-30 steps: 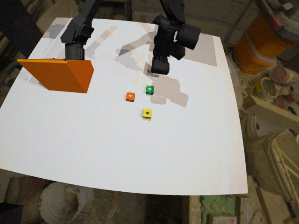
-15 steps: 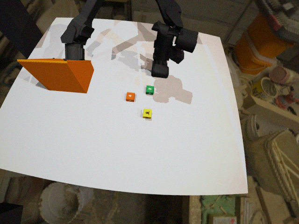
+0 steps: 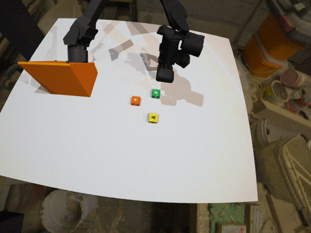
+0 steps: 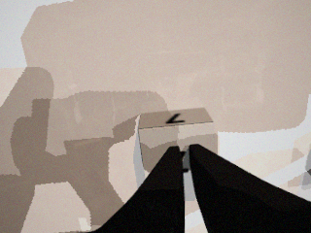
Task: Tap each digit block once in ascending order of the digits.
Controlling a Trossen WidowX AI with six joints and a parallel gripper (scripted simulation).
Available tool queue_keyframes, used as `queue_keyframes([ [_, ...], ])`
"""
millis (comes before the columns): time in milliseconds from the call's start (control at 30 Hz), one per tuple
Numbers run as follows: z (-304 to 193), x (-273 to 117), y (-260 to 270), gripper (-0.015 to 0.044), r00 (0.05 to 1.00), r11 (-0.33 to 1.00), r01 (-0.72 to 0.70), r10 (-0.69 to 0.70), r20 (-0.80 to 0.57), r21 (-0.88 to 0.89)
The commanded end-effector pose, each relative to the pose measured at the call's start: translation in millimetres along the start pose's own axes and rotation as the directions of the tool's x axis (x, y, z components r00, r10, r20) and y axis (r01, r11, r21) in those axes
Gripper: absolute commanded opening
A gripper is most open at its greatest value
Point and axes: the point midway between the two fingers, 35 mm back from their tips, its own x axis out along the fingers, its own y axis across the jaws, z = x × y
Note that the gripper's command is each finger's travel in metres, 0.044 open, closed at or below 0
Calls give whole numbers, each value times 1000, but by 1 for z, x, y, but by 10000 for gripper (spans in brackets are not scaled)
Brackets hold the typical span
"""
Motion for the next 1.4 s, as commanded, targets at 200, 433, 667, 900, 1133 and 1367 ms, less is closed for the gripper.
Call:
queue_keyframes([
  [200, 1, -34, -1, 20, 1000, 1000, 3, -3, 4, 0],
  [433, 0, -105, -1, 20, 1000, 1000, 5, -5, 3, 1],
  [667, 3, -109, -52, 20, 1000, 1000, 18, -18, 6, 3],
  [900, -21, -110, -177, 20, 1000, 1000, 21, -21, 5, 2],
  [1133, -31, -108, -202, 20, 1000, 1000, 16, -16, 4, -1],
  [1367, -28, -67, -204, 20, 1000, 1000, 16, -16, 5, -1],
])
